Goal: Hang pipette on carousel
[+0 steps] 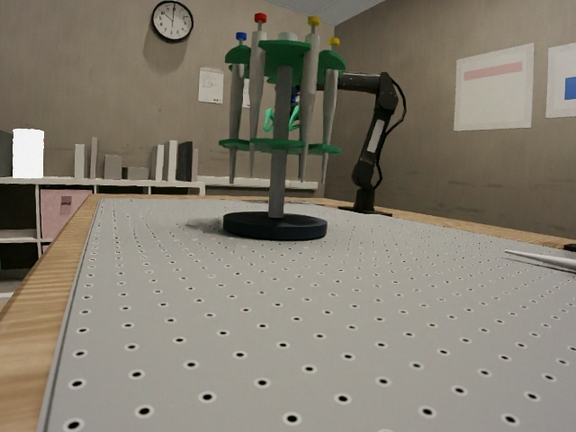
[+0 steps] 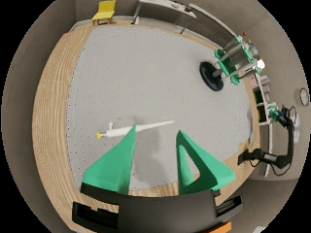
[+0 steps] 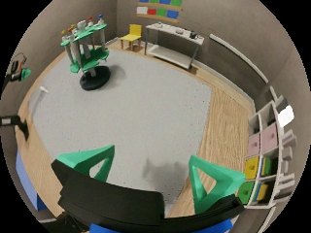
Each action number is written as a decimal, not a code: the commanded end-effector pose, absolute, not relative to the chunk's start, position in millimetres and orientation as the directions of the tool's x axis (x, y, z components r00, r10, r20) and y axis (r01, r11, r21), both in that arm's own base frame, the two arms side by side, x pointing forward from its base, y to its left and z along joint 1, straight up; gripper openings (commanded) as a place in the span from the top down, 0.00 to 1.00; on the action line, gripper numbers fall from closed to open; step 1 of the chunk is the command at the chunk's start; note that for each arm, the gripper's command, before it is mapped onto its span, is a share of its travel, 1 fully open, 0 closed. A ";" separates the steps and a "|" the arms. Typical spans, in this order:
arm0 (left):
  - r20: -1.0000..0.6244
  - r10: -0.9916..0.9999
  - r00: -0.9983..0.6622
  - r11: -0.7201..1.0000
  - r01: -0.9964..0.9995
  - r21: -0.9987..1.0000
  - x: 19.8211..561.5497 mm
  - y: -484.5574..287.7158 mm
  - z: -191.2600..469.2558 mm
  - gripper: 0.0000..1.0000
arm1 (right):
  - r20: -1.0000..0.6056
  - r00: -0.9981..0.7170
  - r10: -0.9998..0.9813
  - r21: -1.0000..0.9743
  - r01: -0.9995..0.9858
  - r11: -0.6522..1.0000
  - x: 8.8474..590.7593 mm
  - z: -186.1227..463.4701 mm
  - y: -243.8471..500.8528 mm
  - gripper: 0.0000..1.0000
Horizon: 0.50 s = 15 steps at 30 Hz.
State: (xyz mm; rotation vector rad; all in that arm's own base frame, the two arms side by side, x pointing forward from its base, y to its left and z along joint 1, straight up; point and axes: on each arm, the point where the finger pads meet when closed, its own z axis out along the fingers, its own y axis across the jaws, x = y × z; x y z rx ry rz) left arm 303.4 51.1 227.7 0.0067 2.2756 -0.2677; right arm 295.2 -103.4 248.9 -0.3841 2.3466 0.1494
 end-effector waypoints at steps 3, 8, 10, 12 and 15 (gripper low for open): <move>-0.781 -0.256 -0.570 0.954 -0.021 -0.298 314.4 20.8 229.6 0.51 | -0.712 -0.663 -0.234 -0.009 -0.324 0.946 298.6 252.9 -106.0 0.00; -0.774 -0.346 -0.531 0.927 -0.067 -0.369 322.1 -11.2 223.0 0.51 | -0.712 -0.663 -0.234 -0.009 -0.324 0.946 298.6 252.9 -106.0 0.00; -0.774 -0.346 -0.531 0.927 -0.067 -0.369 322.1 -11.2 223.0 0.51 | -0.712 -0.663 -0.234 -0.009 -0.324 0.946 298.6 252.9 -106.0 0.00; -0.774 -0.346 -0.531 0.927 -0.067 -0.369 322.1 -11.2 223.0 0.51 | -0.712 -0.663 -0.234 -0.009 -0.324 0.946 298.6 252.9 -106.0 0.00; -0.796 -0.344 -0.499 0.928 -0.052 -0.368 326.4 -10.8 242.0 0.51 | -0.712 -0.663 -0.234 -0.009 -0.324 0.946 298.6 252.9 -106.0 0.00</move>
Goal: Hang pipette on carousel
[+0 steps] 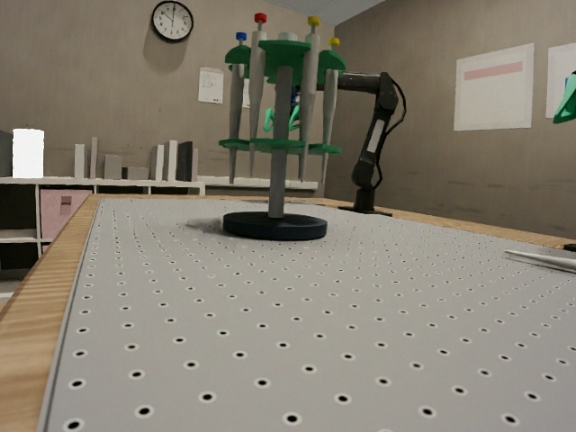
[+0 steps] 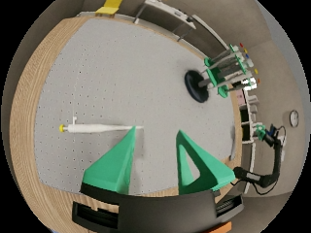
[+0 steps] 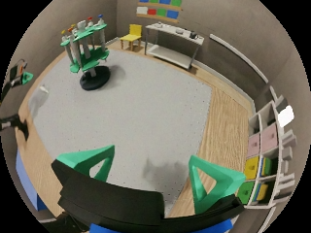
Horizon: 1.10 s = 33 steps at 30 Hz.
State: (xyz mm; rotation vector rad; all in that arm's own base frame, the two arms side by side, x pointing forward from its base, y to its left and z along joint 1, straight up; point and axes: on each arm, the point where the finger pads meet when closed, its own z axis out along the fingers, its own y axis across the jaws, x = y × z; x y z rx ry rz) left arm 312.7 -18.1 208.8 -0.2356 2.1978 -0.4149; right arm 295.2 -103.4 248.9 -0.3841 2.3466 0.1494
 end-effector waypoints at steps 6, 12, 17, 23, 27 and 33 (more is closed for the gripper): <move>-0.747 -0.477 -0.463 0.869 -0.121 -0.480 328.5 -38.8 217.4 0.51 | -0.712 -0.663 -0.234 -0.009 -0.324 0.946 298.6 252.9 -106.0 0.00; -0.700 -0.576 -0.423 0.810 -0.180 -0.558 340.4 -78.6 197.6 0.51 | -0.712 -0.663 -0.234 -0.009 -0.324 0.946 298.6 252.9 -106.0 0.00; -0.709 -0.585 -0.394 0.803 -0.157 -0.576 345.8 -80.3 217.7 0.51 | -0.712 -0.663 -0.234 -0.009 -0.324 0.946 298.6 252.9 -106.0 0.00; -0.709 -0.587 -0.391 0.802 -0.161 -0.576 346.2 -78.6 217.8 0.51 | -0.712 -0.663 -0.234 -0.009 -0.324 0.946 298.6 252.9 -106.0 0.00; -0.646 -0.682 -0.342 0.726 -0.205 -0.657 346.3 -106.3 191.6 0.51 | -0.712 -0.663 -0.234 -0.009 -0.324 0.946 298.6 252.9 -106.0 0.00; -0.580 -0.775 -0.251 0.627 -0.191 -0.756 358.3 -137.9 204.9 0.51 | -0.712 -0.663 -0.234 -0.009 -0.324 0.946 298.6 252.9 -106.0 0.00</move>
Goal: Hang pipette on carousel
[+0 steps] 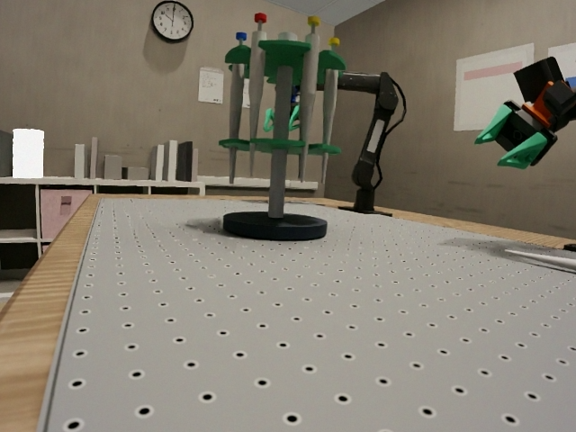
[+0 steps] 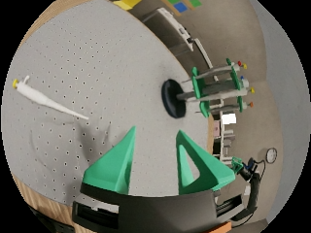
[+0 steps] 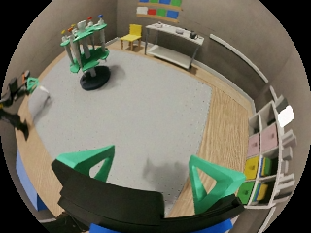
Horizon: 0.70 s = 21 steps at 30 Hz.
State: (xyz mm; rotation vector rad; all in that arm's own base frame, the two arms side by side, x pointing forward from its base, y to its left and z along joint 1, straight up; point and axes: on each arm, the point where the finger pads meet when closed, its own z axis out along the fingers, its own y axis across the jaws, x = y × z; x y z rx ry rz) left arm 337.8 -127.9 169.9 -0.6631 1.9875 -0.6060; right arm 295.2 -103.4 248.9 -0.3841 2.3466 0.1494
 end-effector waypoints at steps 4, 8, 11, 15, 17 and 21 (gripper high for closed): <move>-0.579 -0.776 -0.251 0.626 -0.191 -0.756 360.9 -149.6 202.2 0.51 | -0.712 -0.663 -0.234 -0.009 -0.324 0.946 298.6 252.9 -106.0 0.00; -0.579 -0.780 -0.239 0.623 -0.201 -0.756 363.2 -143.9 202.2 0.51 | -0.712 -0.663 -0.234 -0.009 -0.324 0.946 298.6 252.9 -106.0 0.00; -0.574 -0.786 -0.230 0.615 -0.189 -0.766 361.8 -142.9 209.0 0.51 | -0.712 -0.663 -0.234 -0.009 -0.324 0.946 298.6 252.9 -106.0 0.00; -0.580 -0.781 -0.232 0.621 -0.188 -0.761 361.9 -143.0 208.7 0.51 | -0.712 -0.663 -0.234 -0.009 -0.324 0.946 298.6 252.9 -106.0 0.00; -0.535 -0.818 -0.213 0.571 -0.188 -0.799 364.0 -163.8 198.9 0.51 | -0.712 -0.663 -0.234 -0.009 -0.324 0.946 298.6 252.9 -106.0 0.00; -0.436 -0.889 -0.138 0.455 -0.174 -0.873 370.0 -192.2 192.0 0.51 | -0.712 -0.663 -0.234 -0.009 -0.324 0.946 298.6 252.9 -106.0 0.00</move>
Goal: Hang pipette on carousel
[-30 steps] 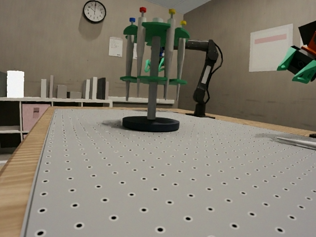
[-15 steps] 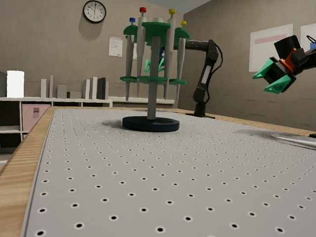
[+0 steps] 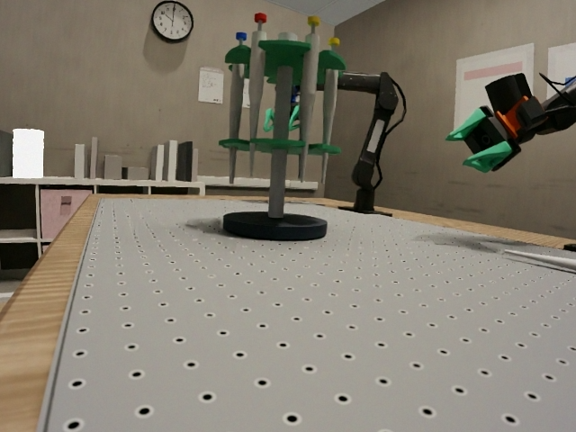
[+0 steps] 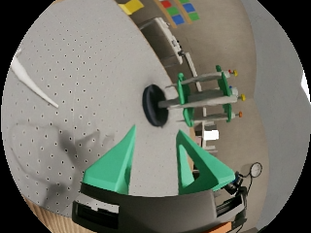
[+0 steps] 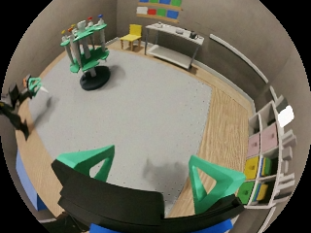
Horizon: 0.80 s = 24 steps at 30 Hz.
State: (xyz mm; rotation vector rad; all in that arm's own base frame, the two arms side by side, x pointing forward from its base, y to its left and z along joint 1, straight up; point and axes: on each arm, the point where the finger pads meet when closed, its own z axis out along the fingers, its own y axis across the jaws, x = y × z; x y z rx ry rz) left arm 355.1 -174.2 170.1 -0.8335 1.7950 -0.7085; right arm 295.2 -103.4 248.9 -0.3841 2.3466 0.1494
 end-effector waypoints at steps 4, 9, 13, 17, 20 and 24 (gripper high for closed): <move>-0.402 -0.909 -0.115 0.416 -0.168 -0.894 375.6 -217.8 185.9 0.51 | -0.712 -0.663 -0.234 -0.009 -0.324 0.946 298.6 252.9 -106.0 0.00; -0.380 -0.921 -0.087 0.390 -0.153 -0.908 378.1 -208.3 200.2 0.51 | -0.712 -0.663 -0.234 -0.009 -0.324 0.946 298.6 252.9 -106.0 0.00; -0.404 -0.909 -0.100 0.415 -0.160 -0.896 377.5 -211.9 193.3 0.51 | -0.712 -0.663 -0.234 -0.009 -0.324 0.946 298.6 252.9 -106.0 0.00; -0.317 -0.946 -0.067 0.323 -0.140 -0.936 380.1 -238.8 180.8 0.51 | -0.712 -0.663 -0.234 -0.009 -0.324 0.946 298.6 252.9 -106.0 0.00; -0.227 -0.974 -0.022 0.228 -0.107 -0.968 384.5 -259.6 175.6 0.51 | -0.712 -0.663 -0.234 -0.009 -0.324 0.946 298.6 252.9 -106.0 0.00; -0.191 -0.982 -0.005 0.191 -0.094 -0.977 390.2 -284.9 169.8 0.51 | -0.712 -0.663 -0.234 -0.009 -0.324 0.946 298.6 252.9 -106.0 0.00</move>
